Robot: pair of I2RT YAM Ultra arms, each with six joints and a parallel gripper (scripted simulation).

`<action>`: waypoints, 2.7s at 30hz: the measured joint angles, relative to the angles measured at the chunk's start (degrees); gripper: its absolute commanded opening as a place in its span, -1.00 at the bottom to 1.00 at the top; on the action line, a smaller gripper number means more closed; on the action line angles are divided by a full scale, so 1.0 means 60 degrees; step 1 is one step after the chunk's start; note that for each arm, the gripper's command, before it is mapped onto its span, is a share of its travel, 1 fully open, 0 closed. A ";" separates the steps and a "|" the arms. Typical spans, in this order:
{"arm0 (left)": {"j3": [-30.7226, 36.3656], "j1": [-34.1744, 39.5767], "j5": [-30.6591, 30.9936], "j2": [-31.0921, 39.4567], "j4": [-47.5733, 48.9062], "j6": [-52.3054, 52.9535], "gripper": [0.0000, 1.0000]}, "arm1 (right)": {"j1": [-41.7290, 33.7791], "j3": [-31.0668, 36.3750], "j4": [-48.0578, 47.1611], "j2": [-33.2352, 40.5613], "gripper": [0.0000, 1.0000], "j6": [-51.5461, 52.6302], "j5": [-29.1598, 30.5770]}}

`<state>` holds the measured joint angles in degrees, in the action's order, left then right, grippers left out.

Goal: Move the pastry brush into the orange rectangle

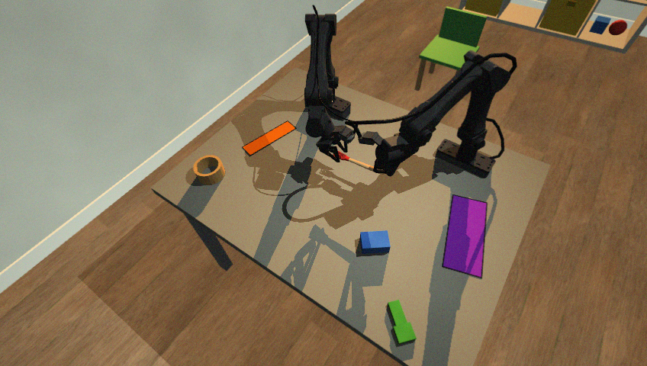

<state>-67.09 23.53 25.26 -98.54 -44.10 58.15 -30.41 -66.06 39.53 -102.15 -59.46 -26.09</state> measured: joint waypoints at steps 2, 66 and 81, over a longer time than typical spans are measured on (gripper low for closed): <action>0.0000 0.0000 0.0000 0.0000 0.0000 0.0000 -0.86 | 0.0000 0.0000 0.0000 0.0000 -0.15 0.0000 0.0000; 0.3504 0.1643 -0.1763 0.7668 0.1341 -0.4550 0.15 | 0.2412 0.2098 0.0503 0.1067 -0.62 -0.2900 -0.0284; 0.6881 0.3180 -0.3034 1.3231 0.3599 -0.8462 0.15 | 0.6830 0.2838 0.2087 0.1337 -0.62 -0.7715 -0.0262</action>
<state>-25.80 42.61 7.05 -19.16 -22.50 7.38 10.57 -49.04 52.05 -94.13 -105.75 -27.66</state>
